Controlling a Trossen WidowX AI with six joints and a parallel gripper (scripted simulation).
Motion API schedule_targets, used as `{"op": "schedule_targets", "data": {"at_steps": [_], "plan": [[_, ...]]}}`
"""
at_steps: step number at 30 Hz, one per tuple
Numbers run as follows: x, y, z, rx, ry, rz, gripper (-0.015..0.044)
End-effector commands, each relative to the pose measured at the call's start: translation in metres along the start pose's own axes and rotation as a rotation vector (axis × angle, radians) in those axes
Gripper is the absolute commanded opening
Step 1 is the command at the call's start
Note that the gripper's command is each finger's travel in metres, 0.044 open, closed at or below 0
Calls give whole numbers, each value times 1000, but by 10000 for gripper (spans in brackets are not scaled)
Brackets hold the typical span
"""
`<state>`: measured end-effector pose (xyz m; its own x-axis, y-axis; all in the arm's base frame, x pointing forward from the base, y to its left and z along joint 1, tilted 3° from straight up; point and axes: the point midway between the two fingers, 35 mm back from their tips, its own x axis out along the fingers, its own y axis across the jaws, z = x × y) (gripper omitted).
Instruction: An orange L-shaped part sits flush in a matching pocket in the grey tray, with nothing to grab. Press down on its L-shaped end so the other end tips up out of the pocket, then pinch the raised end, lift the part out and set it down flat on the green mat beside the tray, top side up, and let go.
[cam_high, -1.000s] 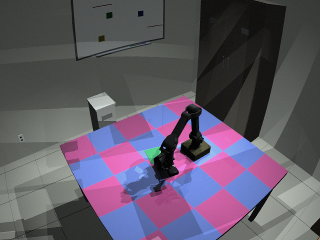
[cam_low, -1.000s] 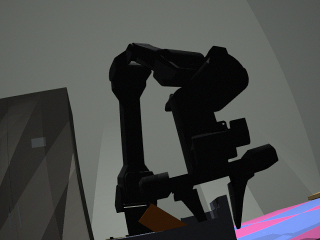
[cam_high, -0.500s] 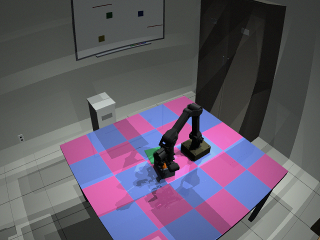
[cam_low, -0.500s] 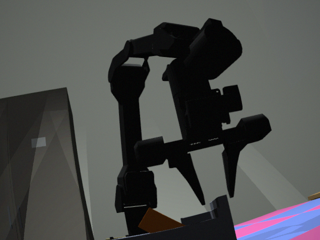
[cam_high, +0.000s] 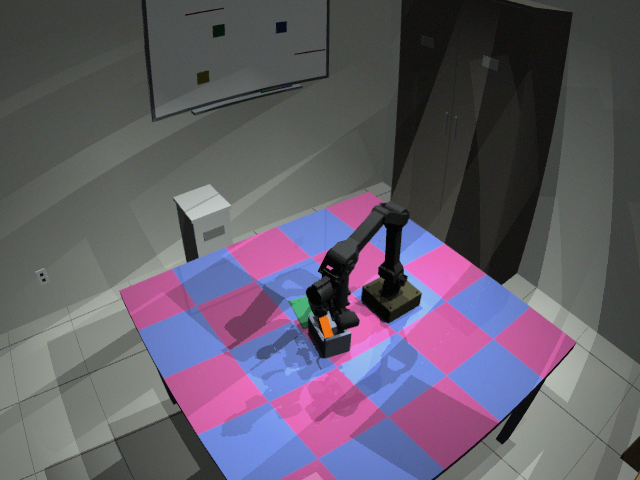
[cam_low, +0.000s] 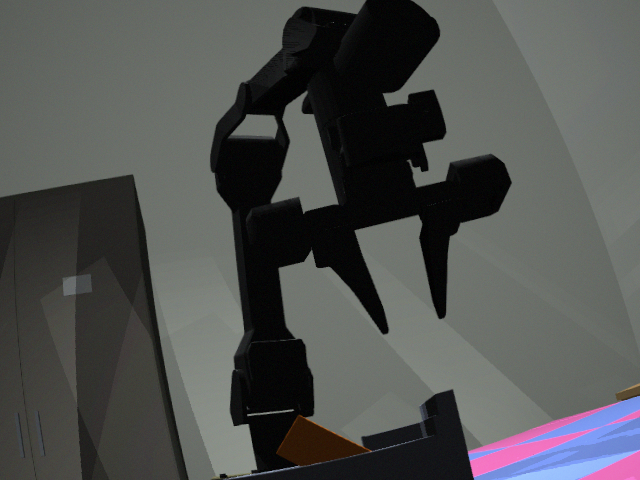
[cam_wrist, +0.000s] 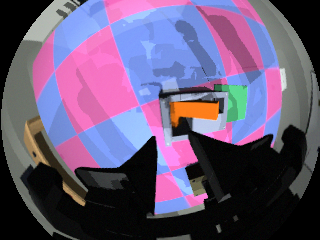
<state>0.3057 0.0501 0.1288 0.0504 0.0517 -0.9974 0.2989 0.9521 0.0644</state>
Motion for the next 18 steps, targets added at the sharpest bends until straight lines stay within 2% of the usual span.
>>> {"op": "schedule_targets", "data": {"at_steps": [1,15,18], "plan": [[0,0,1,1,-1,0,180],[0,0,1,1,-1,0,180],[0,-4,2,-79,-1,-1,259]]}}
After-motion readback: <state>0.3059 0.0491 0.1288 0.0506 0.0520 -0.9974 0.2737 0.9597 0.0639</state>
